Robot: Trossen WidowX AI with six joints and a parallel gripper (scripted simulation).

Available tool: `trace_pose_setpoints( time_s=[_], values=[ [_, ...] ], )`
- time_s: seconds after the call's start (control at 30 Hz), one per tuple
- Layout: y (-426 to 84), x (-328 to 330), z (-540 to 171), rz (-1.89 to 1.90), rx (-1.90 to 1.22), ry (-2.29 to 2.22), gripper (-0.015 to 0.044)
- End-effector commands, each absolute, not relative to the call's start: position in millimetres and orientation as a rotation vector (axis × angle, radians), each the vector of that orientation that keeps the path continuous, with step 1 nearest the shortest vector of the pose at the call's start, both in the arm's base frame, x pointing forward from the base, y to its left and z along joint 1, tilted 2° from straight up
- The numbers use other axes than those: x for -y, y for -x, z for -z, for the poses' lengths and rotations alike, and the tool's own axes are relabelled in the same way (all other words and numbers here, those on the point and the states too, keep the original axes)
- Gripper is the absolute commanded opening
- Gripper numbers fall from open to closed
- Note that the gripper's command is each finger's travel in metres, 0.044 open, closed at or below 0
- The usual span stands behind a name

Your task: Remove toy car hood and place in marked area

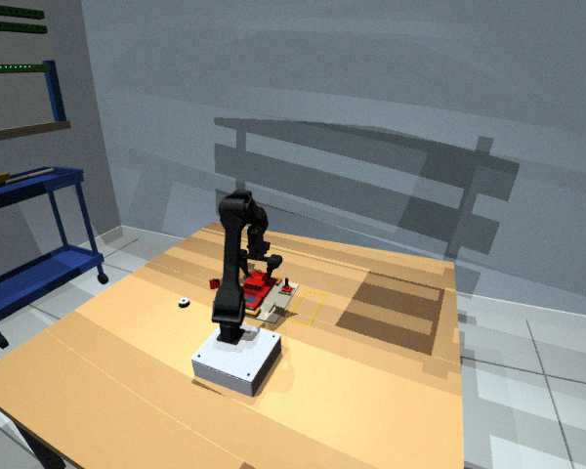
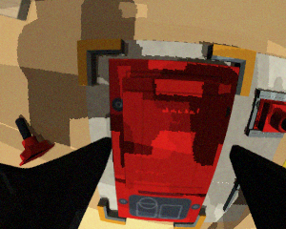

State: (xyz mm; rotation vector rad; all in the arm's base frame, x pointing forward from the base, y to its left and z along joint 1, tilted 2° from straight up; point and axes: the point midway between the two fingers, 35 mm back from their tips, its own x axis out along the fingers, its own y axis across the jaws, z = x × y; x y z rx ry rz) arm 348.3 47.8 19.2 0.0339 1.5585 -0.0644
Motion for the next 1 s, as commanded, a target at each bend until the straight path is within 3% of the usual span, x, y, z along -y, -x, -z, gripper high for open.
trace_pose_setpoints(
  time_s=[0.0, 0.97],
  values=[
    [-347.4, -48.2, -15.9, 0.059, -1.564, -0.033, 0.044],
    [-347.4, -47.9, -1.7, 0.059, -1.564, -0.033, 0.044]
  ],
)
